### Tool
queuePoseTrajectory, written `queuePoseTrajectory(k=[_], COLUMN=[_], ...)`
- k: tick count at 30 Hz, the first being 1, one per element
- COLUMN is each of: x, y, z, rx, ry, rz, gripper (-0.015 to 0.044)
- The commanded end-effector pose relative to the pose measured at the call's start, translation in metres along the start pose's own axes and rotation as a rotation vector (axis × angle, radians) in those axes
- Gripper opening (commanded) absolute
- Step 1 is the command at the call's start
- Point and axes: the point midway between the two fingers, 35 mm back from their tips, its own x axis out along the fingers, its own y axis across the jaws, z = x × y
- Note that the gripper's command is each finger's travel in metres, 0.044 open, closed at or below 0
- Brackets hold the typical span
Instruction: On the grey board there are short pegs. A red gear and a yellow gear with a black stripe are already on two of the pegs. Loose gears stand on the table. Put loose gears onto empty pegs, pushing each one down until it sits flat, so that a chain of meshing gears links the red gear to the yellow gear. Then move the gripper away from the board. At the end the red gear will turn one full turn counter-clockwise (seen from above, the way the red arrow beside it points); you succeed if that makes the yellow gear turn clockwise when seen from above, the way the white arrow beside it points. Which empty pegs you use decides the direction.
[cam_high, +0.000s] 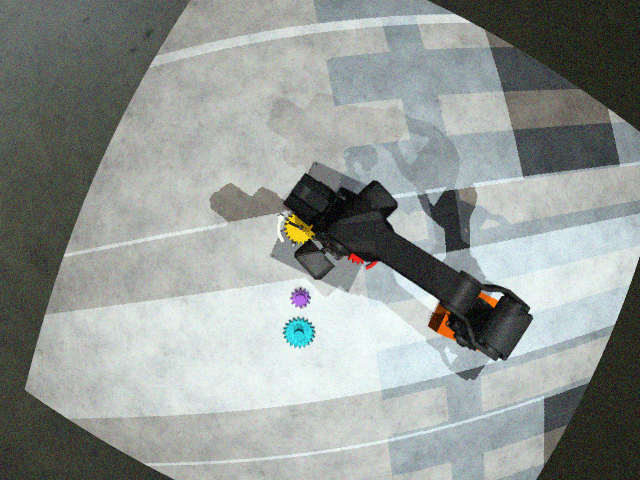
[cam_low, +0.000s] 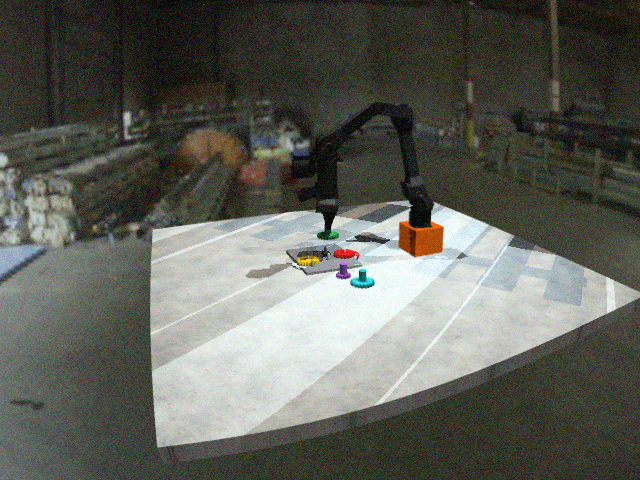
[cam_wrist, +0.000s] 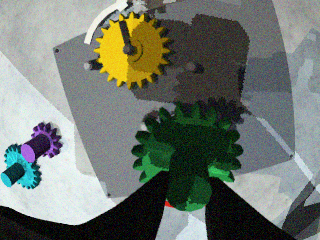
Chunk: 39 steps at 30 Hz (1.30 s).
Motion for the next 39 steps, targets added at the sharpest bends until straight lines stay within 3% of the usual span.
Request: queuePoseTrajectory(k=[1,39], x=[0.004,0.016], y=[-0.010,-0.026], z=[0.005,0.009], rx=[-0.005,-0.077], ry=[-0.004,-0.004], rz=[0.001,-0.001], gripper=[0.0000,0.0000])
